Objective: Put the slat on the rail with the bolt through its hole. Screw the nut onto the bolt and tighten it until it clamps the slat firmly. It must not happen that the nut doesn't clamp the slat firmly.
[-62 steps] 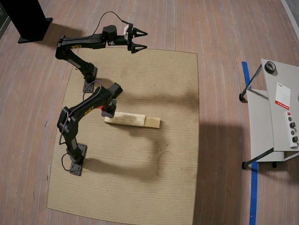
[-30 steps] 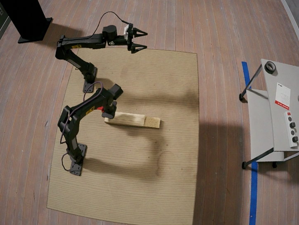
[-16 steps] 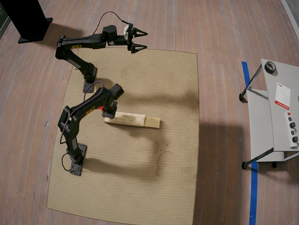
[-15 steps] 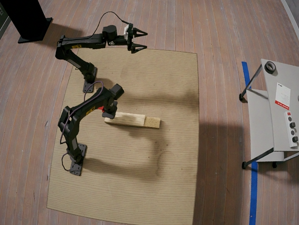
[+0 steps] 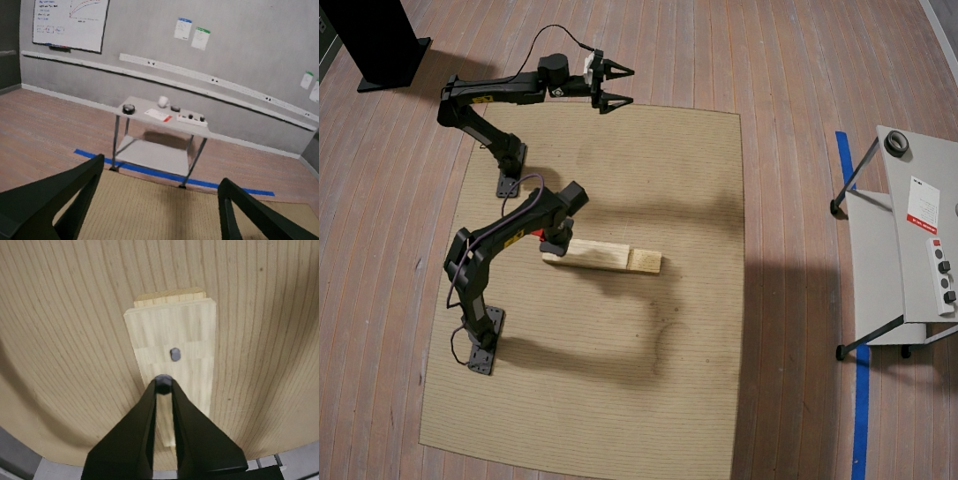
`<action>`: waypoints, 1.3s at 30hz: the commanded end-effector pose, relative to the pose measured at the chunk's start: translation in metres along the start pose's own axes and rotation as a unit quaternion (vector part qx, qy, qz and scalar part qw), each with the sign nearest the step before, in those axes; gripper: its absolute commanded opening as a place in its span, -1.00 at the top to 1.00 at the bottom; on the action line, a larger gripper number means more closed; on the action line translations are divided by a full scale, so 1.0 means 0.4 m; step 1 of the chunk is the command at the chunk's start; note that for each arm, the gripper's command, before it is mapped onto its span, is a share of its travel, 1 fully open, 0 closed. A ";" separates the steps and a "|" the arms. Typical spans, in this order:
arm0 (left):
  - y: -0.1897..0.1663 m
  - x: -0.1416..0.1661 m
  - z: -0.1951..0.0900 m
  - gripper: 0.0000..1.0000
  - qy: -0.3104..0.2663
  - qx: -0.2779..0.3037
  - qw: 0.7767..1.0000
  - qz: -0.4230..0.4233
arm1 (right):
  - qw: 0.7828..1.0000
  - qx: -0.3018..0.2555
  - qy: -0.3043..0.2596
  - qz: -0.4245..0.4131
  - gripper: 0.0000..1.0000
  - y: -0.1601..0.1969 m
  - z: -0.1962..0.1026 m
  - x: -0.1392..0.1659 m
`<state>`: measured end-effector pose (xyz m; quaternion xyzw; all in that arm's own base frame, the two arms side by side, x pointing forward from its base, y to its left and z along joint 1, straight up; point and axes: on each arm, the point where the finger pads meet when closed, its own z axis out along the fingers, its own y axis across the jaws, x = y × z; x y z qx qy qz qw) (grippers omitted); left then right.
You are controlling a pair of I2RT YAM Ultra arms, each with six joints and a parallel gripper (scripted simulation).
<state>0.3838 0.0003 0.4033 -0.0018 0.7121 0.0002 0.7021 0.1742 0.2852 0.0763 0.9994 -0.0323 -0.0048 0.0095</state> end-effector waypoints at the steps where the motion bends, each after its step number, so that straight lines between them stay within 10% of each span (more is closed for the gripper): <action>1: 0.002 -0.021 -0.008 -1.00 -0.013 0.001 1.000 0.001 | 1.000 0.018 0.008 -0.003 0.75 -0.005 -0.055 0.004; 39: 0.002 -0.021 -0.008 -1.00 -0.013 0.001 1.000 0.001 | 1.000 0.013 0.005 -0.024 0.75 -0.020 -0.047 -0.045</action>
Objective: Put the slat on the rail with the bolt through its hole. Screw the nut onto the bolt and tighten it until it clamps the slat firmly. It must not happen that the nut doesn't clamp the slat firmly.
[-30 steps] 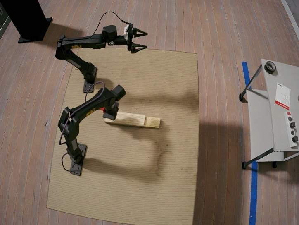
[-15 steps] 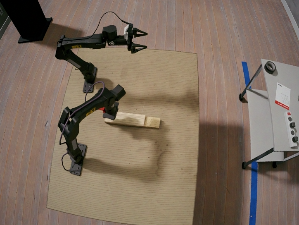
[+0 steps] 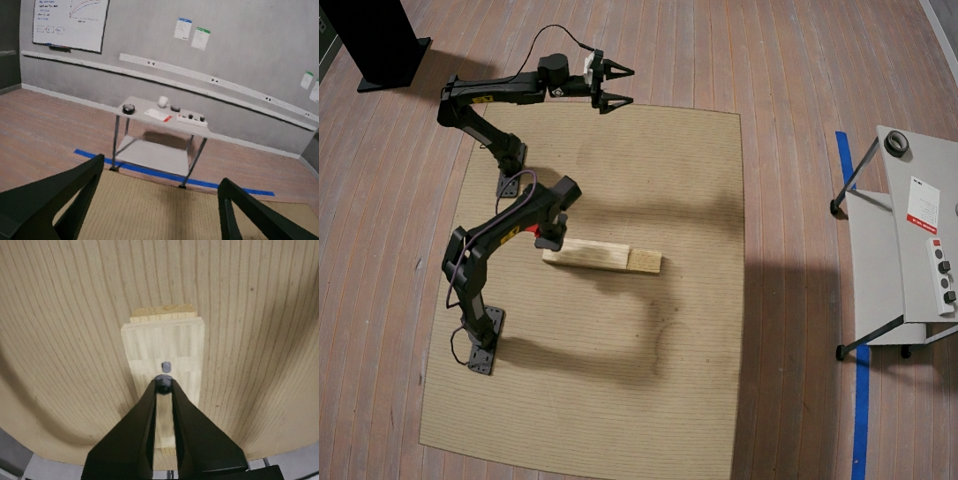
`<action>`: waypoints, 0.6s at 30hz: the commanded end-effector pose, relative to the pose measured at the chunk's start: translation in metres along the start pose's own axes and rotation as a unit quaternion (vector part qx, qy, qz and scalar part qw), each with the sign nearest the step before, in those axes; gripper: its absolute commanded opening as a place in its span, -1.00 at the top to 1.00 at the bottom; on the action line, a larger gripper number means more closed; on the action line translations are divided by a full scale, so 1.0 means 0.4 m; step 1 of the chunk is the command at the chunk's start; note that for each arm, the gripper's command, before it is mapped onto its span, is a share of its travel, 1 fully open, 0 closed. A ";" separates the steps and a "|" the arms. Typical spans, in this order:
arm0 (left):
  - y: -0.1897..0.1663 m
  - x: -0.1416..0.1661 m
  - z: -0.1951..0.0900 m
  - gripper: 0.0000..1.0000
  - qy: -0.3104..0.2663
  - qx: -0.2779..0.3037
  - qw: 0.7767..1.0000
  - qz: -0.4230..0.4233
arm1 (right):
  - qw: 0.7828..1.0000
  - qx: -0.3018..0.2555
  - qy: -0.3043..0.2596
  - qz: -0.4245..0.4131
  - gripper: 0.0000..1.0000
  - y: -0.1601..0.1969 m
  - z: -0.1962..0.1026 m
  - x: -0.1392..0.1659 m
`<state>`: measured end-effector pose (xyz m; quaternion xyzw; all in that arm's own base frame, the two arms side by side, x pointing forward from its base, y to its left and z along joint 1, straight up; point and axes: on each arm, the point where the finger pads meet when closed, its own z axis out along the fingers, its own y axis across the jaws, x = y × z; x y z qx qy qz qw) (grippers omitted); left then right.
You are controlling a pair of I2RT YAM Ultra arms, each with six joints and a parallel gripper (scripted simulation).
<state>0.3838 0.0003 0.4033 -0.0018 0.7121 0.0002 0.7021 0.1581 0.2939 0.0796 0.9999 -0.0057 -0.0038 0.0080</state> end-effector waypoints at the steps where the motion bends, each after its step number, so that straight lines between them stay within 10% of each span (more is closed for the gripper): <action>1: 0.002 -0.021 -0.008 -1.00 -0.013 0.001 1.000 0.001 | 1.000 0.012 0.004 0.003 0.75 -0.001 -0.039 -0.003; 18: 0.002 -0.021 -0.008 -1.00 -0.013 0.001 1.000 0.001 | 1.000 0.013 0.006 0.002 0.75 -0.007 -0.028 0.003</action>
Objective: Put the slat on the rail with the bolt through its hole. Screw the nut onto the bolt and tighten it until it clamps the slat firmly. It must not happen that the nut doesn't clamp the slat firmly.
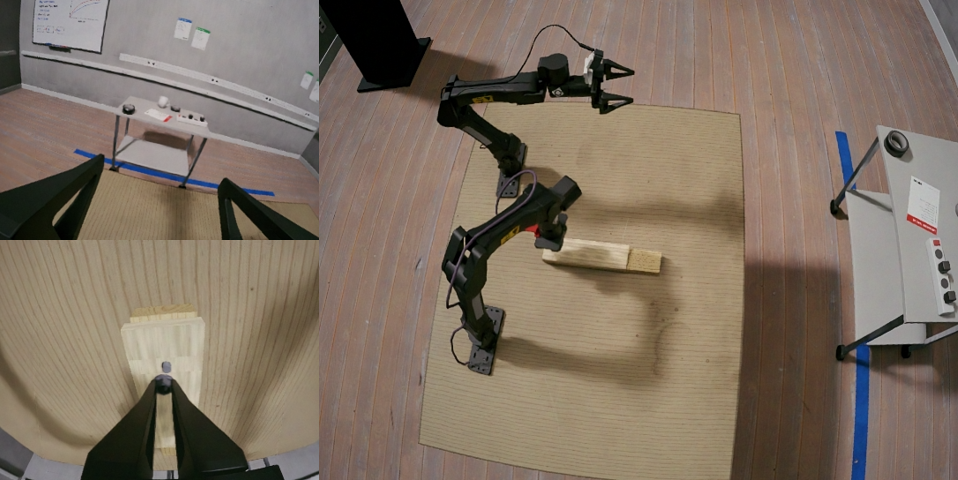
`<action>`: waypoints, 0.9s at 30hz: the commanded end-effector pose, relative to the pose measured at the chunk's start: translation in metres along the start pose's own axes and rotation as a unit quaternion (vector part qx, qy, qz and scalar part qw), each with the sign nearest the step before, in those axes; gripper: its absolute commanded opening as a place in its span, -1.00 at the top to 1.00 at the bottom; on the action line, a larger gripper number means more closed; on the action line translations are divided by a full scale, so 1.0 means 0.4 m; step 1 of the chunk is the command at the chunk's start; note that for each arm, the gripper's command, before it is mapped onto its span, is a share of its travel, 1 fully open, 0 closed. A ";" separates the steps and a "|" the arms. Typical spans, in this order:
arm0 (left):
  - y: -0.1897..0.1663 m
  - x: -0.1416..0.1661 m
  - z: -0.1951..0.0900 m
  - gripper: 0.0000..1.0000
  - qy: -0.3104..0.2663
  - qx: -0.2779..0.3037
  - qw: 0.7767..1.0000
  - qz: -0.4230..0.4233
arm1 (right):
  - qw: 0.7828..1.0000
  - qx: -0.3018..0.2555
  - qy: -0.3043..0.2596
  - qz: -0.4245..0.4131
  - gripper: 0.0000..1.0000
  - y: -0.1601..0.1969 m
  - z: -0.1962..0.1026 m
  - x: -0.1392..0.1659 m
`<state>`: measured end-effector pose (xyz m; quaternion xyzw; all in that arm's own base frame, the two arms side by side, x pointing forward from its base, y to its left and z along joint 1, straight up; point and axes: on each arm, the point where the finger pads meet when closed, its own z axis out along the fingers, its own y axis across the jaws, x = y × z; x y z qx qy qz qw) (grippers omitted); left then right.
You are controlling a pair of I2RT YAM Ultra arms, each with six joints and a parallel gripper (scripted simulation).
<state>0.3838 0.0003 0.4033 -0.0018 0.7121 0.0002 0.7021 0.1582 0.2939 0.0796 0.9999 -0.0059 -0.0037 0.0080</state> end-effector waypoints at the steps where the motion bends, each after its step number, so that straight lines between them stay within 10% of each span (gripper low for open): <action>1: 0.002 -0.021 -0.008 -1.00 -0.013 0.001 1.000 0.001 | 1.000 0.013 0.006 0.002 0.75 -0.007 -0.028 0.003; 27: 0.002 -0.021 -0.008 -1.00 -0.013 0.001 1.000 0.001 | 1.000 0.013 0.006 0.002 0.75 -0.010 0.013 0.004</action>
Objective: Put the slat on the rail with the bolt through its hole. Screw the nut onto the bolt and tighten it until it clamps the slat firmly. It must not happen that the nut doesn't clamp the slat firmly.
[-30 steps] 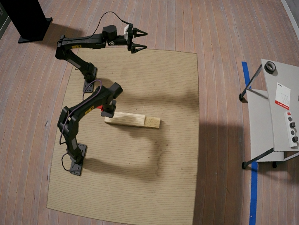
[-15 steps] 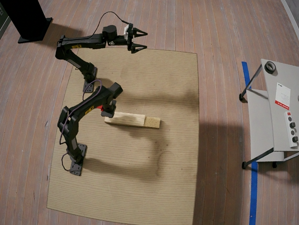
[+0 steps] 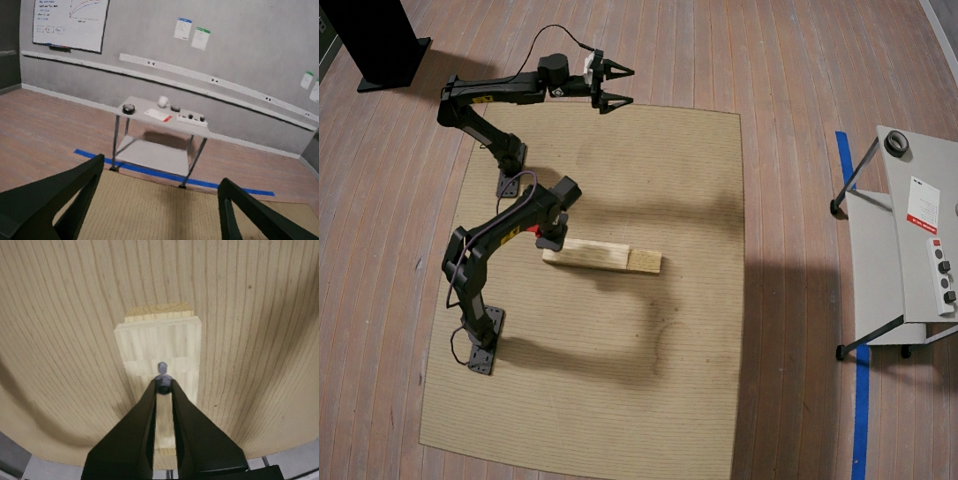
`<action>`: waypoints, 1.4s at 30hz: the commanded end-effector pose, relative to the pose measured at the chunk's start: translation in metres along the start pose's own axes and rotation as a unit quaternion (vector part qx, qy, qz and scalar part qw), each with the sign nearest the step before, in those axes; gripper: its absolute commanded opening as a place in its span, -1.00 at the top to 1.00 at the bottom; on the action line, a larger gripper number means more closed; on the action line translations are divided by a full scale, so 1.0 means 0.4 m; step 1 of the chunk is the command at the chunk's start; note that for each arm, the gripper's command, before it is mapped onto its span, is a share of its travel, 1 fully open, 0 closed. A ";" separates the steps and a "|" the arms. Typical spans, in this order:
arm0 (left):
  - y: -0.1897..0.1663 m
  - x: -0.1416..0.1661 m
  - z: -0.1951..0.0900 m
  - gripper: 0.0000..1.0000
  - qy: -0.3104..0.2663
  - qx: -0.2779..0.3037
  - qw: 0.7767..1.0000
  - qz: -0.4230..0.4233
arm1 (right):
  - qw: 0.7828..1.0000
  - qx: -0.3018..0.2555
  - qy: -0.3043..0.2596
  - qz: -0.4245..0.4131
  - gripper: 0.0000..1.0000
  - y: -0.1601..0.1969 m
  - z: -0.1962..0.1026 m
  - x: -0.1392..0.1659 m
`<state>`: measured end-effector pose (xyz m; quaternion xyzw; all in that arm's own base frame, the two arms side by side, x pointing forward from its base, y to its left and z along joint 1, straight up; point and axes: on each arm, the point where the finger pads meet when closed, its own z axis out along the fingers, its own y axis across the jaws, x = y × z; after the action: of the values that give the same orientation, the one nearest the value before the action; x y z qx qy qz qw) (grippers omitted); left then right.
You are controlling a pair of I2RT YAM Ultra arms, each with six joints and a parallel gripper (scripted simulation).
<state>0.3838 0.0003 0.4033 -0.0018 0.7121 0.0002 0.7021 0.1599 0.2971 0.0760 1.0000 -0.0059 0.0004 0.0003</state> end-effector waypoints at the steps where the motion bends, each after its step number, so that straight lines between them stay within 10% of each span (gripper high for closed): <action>1: 0.002 -0.021 -0.008 -1.00 -0.013 0.001 1.000 0.001 | 1.000 0.006 0.002 0.002 0.75 -0.002 0.006 -0.001; 42: 0.002 -0.021 -0.008 -1.00 -0.013 0.001 1.000 0.001 | 1.000 0.006 0.001 0.000 0.75 -0.002 -0.007 -0.001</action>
<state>0.3838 0.0003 0.4033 -0.0018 0.7121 0.0002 0.7021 0.1581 0.2938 0.0644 1.0000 -0.0059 -0.0007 0.0023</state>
